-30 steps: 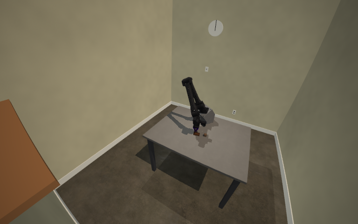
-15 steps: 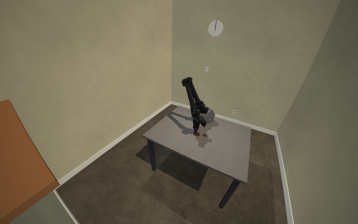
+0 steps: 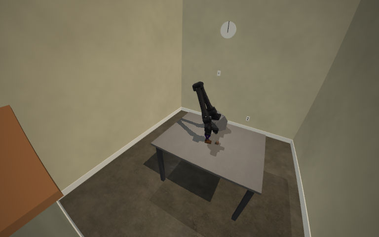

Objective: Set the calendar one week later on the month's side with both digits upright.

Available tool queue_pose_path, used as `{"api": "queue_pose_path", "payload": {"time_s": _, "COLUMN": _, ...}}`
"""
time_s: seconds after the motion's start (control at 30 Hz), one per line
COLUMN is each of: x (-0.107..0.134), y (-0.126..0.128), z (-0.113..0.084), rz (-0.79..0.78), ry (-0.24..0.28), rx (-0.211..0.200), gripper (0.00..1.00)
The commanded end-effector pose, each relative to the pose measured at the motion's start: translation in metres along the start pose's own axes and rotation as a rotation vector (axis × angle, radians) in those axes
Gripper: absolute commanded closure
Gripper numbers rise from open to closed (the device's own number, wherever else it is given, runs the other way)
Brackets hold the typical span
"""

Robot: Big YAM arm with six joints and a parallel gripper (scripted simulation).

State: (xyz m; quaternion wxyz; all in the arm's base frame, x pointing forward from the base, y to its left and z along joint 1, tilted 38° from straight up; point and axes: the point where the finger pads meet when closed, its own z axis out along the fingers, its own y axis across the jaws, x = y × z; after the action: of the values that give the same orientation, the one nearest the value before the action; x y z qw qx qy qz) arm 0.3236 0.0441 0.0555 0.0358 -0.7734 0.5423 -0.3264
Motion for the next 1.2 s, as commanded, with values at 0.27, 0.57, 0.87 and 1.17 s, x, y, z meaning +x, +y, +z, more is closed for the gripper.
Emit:
{"api": "queue_pose_path", "payload": {"time_s": 0.27, "x": -0.0024, "y": -0.0031, "z": -0.0044, "rz": -0.011, "ry": -0.005, "rx": 0.024, "gripper": 0.74}}
{"api": "queue_pose_path", "payload": {"time_s": 0.57, "x": -0.0025, "y": -0.0030, "z": -0.0043, "rz": -0.011, "ry": -0.005, "rx": 0.023, "gripper": 0.74}}
{"api": "queue_pose_path", "payload": {"time_s": 0.87, "x": -0.0024, "y": -0.0057, "z": -0.0039, "rz": -0.011, "ry": -0.005, "rx": 0.021, "gripper": 0.74}}
{"api": "queue_pose_path", "payload": {"time_s": 1.17, "x": -0.0019, "y": -0.0094, "z": -0.0040, "rz": -0.009, "ry": -0.005, "rx": 0.021, "gripper": 0.74}}
